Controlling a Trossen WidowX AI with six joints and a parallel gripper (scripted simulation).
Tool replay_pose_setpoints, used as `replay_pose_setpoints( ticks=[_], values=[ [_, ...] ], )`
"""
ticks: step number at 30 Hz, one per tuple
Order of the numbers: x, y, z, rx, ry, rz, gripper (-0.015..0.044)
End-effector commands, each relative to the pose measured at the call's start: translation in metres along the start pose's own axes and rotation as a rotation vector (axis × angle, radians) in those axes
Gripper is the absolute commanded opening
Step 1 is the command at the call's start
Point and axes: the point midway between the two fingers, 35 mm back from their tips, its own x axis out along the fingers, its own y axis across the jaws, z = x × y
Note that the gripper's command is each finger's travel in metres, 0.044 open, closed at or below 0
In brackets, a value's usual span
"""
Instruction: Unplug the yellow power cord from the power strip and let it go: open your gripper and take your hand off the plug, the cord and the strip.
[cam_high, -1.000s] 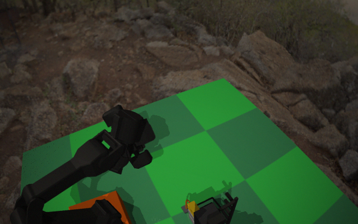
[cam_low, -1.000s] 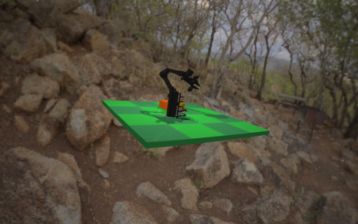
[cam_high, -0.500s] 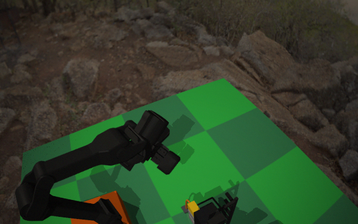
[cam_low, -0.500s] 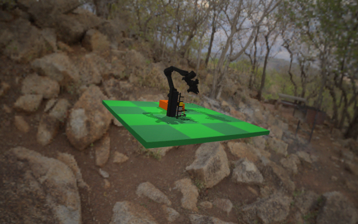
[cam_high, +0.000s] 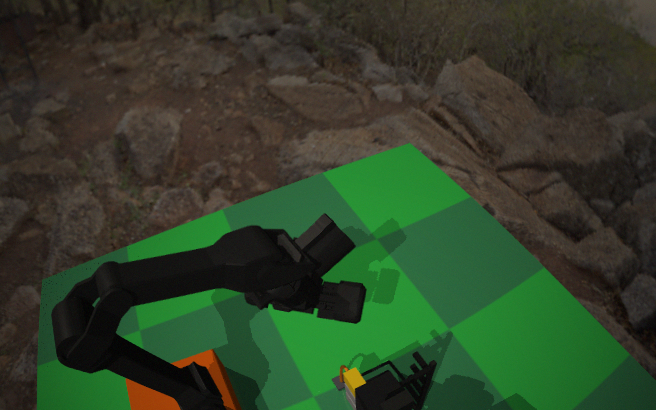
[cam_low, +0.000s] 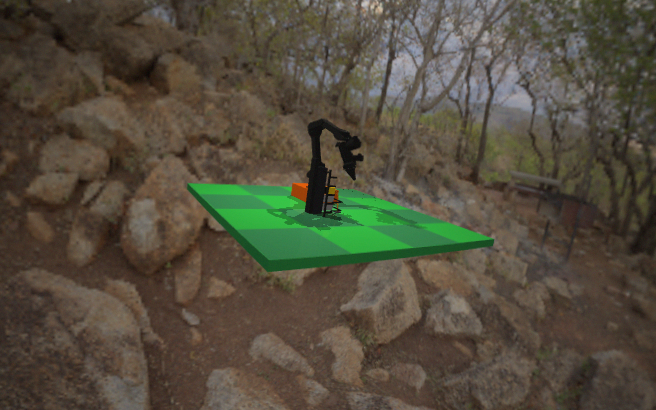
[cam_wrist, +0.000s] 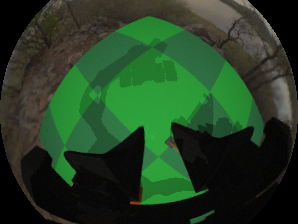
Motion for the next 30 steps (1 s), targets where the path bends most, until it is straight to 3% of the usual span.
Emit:
replay_pose_setpoints(
  ticks=[1, 6, 30],
  values=[
    [0.010, -0.053, -0.057, -0.566, 0.363, 0.097, 0.0160],
    [0.011, -0.062, -0.075, -0.716, 0.441, 0.183, 0.0160],
    [0.010, -0.063, -0.077, -0.716, 0.441, 0.183, 0.0160]
  ],
)
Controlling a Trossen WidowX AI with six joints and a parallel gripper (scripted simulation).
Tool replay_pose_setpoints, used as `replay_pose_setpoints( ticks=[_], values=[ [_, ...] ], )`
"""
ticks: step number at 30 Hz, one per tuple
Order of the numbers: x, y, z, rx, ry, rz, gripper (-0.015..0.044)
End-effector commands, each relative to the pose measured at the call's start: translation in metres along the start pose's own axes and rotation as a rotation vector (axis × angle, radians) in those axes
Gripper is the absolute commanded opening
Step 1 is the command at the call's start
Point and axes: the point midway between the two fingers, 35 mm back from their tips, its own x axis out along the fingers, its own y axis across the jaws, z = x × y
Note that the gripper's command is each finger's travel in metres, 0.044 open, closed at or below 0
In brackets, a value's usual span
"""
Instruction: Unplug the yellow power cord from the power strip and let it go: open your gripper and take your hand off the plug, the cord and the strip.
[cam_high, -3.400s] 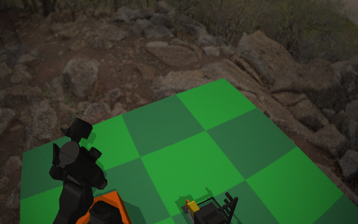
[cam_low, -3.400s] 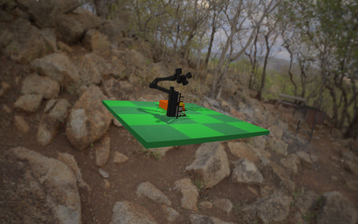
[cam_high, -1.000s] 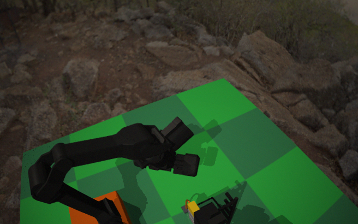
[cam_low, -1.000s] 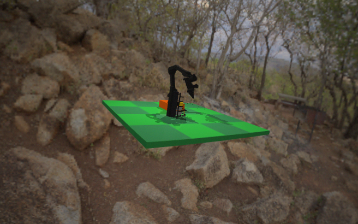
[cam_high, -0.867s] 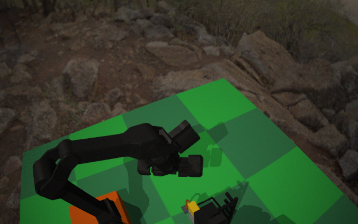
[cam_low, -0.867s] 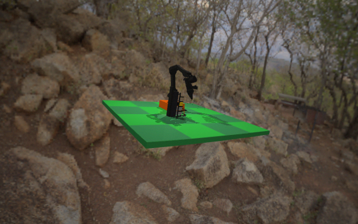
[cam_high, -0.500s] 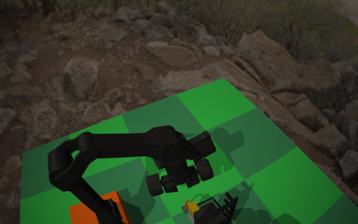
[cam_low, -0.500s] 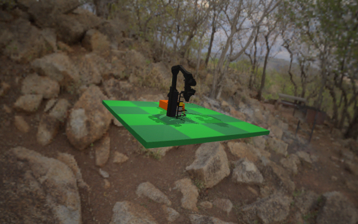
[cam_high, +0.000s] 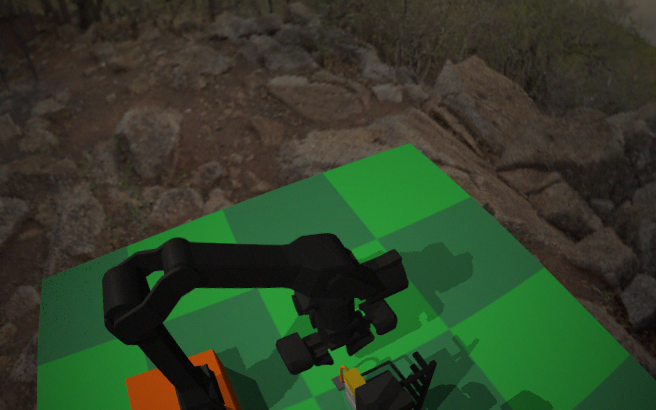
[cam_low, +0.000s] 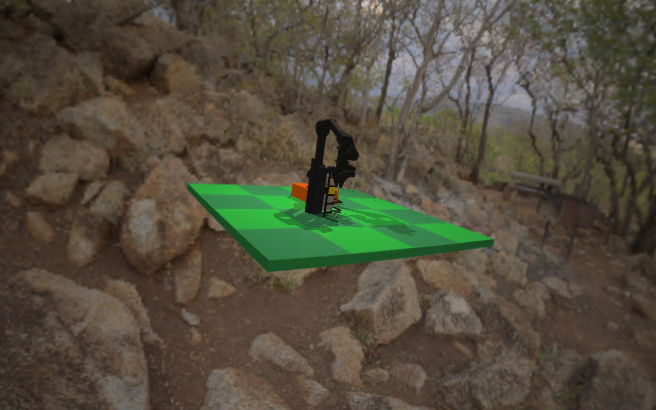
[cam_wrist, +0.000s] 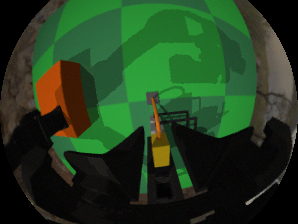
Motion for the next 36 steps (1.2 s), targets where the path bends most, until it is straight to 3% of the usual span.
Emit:
replay_pose_setpoints(
  ticks=[1, 36],
  values=[
    [-0.001, -0.001, -0.005, -0.006, 0.008, -0.001, 0.0160],
    [0.008, -0.002, -0.042, -0.006, 0.012, -0.001, 0.0160]
  ],
)
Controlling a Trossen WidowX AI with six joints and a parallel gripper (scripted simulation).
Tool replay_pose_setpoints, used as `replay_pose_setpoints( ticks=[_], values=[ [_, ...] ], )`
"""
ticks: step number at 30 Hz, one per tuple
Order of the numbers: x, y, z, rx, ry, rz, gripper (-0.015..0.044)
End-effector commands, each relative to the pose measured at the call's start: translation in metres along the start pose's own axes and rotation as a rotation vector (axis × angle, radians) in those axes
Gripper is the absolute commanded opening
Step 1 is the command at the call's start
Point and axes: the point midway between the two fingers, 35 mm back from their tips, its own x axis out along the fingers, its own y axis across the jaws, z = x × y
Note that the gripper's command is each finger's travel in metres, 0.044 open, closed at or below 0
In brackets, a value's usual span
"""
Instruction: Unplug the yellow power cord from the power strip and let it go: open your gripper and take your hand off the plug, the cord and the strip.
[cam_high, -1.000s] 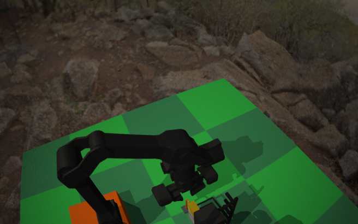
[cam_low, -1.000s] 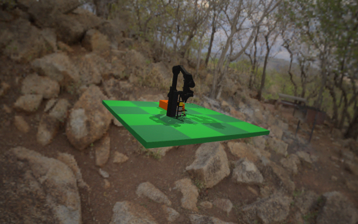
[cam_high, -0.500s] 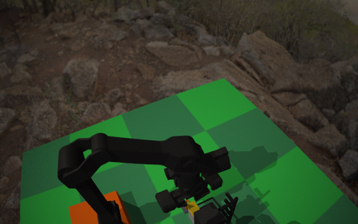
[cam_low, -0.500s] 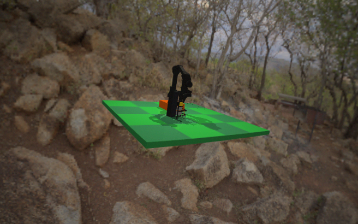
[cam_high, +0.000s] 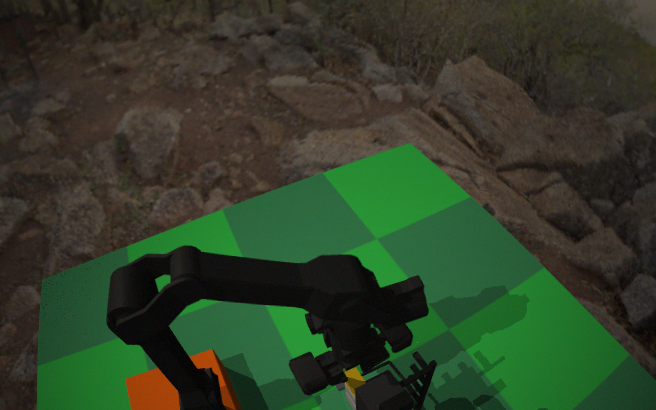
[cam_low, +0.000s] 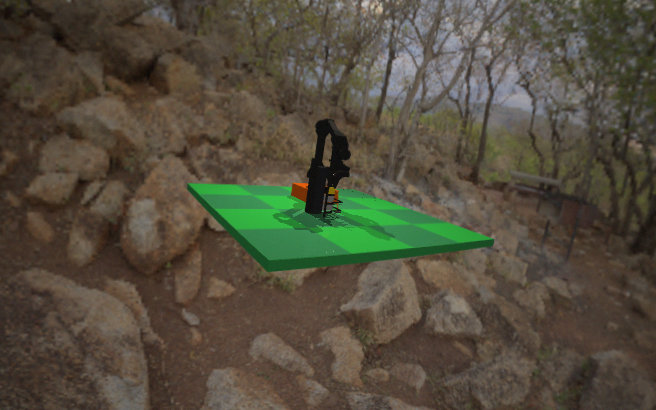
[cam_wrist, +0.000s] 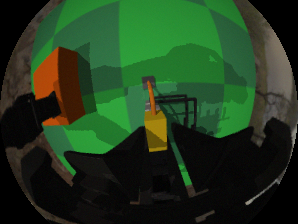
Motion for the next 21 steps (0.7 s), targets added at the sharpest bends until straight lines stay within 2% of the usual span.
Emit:
replay_pose_setpoints(
  ticks=[1, 10, 14, 21],
  values=[
    [0.0079, 0.0018, -0.0008, -0.004, 0.004, 0.009, 0.0160],
    [0.0090, 0.0019, -0.0008, -0.004, 0.004, 0.009, 0.0160],
    [0.0067, 0.0003, -0.0002, 0.000, 0.000, 0.002, 0.0055],
    [0.0067, 0.0003, -0.0002, 0.000, 0.000, 0.002, 0.0008]
  ],
)
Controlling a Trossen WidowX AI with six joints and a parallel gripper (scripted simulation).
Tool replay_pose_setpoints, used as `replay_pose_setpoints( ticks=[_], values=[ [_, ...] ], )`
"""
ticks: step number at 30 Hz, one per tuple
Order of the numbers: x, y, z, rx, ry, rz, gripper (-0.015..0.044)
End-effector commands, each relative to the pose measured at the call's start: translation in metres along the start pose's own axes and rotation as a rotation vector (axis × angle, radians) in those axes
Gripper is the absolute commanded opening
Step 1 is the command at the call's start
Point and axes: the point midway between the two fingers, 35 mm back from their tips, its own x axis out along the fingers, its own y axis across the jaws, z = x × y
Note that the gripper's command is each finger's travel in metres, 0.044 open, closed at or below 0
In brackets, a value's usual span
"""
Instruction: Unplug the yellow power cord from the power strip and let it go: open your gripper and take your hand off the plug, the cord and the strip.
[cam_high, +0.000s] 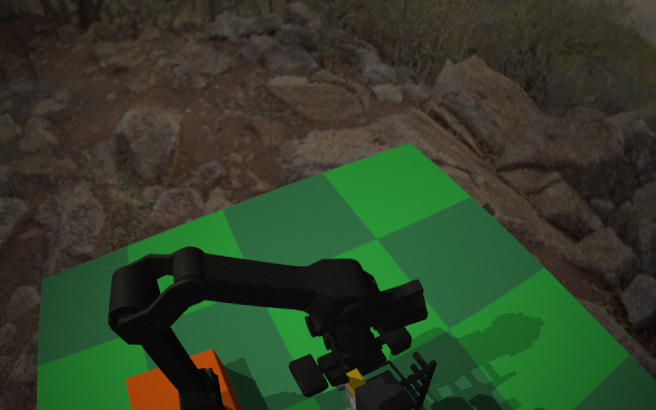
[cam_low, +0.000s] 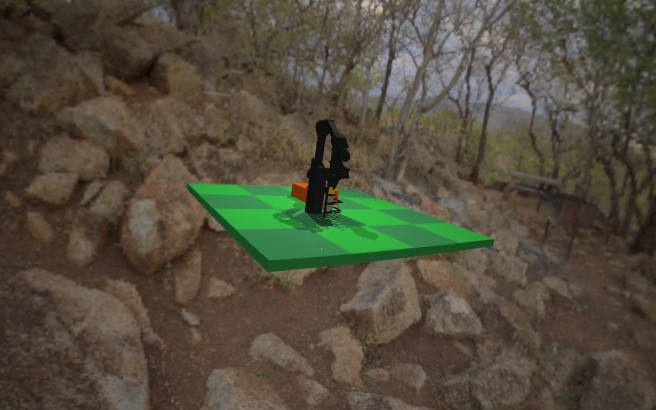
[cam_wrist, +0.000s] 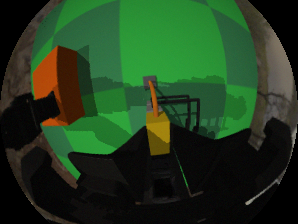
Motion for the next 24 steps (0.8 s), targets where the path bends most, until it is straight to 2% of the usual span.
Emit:
replay_pose_setpoints(
  ticks=[1, 24],
  values=[
    [0.000, -0.001, 0.000, 0.001, 0.000, -0.005, 0.0002],
    [0.000, -0.003, 0.034, 0.000, -0.002, -0.002, 0.0000]
  ],
)
